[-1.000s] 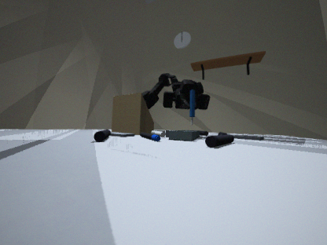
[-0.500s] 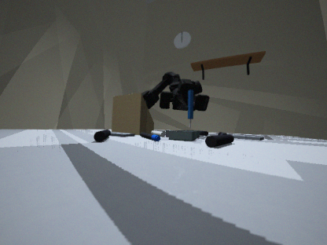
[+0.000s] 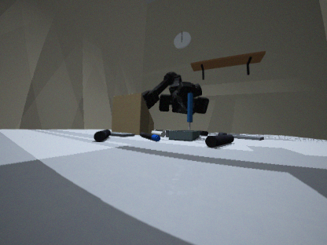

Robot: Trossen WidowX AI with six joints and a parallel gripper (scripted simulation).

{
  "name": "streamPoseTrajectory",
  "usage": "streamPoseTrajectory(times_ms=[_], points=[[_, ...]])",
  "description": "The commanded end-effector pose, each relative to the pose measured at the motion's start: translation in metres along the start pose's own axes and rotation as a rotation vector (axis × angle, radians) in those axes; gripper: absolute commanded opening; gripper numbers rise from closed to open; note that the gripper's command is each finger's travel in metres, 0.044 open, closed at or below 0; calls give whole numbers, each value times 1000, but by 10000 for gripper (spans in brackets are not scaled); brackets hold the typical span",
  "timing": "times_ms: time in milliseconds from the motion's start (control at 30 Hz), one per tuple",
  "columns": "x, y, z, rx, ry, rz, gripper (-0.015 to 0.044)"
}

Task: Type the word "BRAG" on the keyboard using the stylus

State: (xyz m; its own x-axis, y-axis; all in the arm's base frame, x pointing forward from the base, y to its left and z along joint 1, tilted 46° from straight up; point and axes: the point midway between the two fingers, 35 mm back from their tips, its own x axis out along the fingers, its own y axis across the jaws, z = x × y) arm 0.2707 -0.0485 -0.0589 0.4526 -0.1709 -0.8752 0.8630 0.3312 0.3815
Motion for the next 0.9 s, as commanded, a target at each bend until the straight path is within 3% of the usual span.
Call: streamPoseTrajectory(times_ms=[0,867], points=[[2,0,-2,5,-3,-2,81],[8,-1,-14,5,-2,-2,81]])
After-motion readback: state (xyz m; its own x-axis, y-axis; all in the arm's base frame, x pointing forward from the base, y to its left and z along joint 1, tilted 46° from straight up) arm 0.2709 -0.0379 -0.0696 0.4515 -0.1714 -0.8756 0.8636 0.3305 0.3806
